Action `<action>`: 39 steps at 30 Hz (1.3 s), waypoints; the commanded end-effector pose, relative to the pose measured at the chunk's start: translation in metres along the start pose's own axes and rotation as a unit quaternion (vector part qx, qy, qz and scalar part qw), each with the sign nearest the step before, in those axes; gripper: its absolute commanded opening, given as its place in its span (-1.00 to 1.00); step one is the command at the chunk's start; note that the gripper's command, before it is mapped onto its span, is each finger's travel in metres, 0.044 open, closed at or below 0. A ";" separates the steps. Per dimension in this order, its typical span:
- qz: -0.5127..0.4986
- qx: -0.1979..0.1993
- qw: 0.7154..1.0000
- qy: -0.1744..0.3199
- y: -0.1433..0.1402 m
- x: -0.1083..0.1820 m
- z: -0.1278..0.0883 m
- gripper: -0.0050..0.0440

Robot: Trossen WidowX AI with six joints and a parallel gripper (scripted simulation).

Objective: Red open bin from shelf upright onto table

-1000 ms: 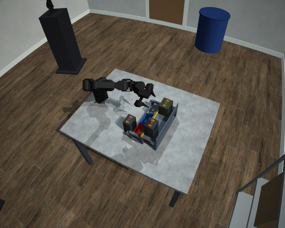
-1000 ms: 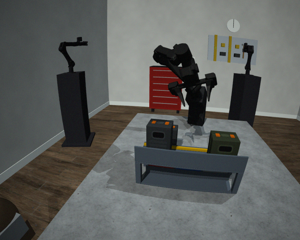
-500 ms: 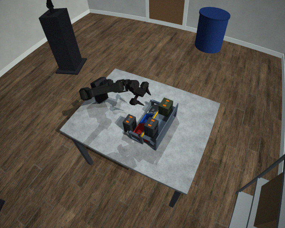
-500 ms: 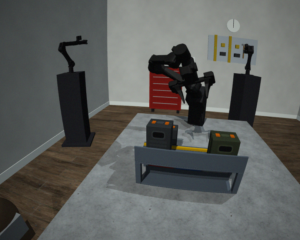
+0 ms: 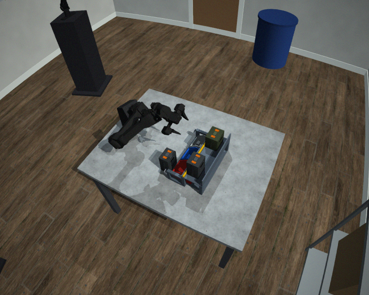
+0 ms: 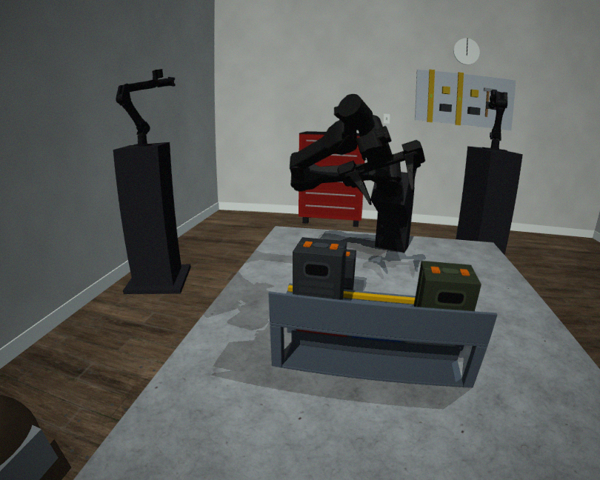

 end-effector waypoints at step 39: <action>-0.009 0.042 0.999 -0.013 -0.007 0.069 -0.058 1.00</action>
Point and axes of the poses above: the point midway between the two fingers, 35 mm back from their tips, its own z axis out along the fingers, its own y axis across the jaws, x = y × z, the point moved 10 cm from there along -z, back along the fingers, and after that the axes turned 13 degrees about z, right-handed, at the moved point
